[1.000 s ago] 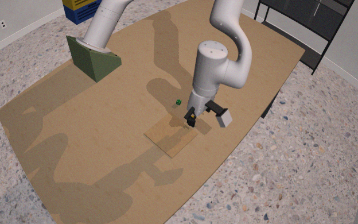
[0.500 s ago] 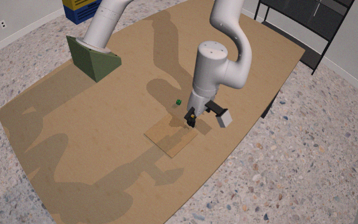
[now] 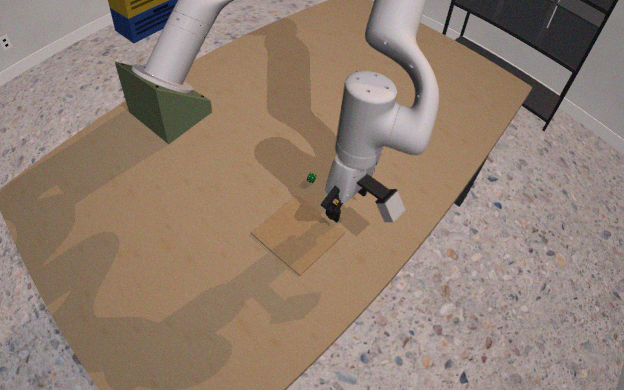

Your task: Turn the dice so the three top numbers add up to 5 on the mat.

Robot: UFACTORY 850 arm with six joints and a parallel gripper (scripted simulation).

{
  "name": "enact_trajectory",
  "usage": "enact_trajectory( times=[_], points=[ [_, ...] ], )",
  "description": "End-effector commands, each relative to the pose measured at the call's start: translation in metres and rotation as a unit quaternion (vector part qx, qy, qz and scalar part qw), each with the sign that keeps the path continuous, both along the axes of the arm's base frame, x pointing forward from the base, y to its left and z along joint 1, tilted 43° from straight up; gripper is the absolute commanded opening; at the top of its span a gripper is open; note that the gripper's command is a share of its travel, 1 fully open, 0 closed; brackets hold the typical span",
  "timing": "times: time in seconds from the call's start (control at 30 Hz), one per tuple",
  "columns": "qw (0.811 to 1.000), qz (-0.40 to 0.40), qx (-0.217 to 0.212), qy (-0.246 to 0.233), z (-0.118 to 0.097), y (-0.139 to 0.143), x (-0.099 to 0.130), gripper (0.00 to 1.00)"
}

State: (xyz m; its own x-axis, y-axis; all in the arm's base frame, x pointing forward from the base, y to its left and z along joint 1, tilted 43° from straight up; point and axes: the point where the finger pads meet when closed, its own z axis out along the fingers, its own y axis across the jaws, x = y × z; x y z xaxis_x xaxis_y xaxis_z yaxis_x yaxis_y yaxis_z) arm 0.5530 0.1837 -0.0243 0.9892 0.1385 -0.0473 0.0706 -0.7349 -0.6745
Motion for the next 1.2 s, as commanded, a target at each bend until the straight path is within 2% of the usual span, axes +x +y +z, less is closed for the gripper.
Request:
enact_trajectory(
  times=[0.0, 0.2, 0.33, 0.53, 0.6, 0.77, 0.87, 1.17],
  points=[
    [1.0, 0.0, 0.0, -0.001, 0.001, 0.0, 0.001, 1.0],
    [1.0, 0.0, 0.0, -0.001, 0.001, 0.0, 0.001, 1.0],
    [1.0, 0.0, 0.0, -0.001, 0.003, 0.0, -0.008, 1.0],
    [1.0, 0.0, 0.0, -0.001, 0.011, 0.002, -0.043, 1.0],
    [1.0, 0.0, 0.0, -0.001, 0.011, 0.002, -0.043, 1.0],
    [1.0, 0.0, 0.0, -0.001, 0.018, 0.004, -0.075, 1.0],
    [1.0, 0.0, 0.0, -0.001, 0.02, 0.005, -0.086, 1.0],
    [1.0, 0.0, 0.0, -0.001, 0.021, 0.005, -0.09, 1.0]
  ],
)
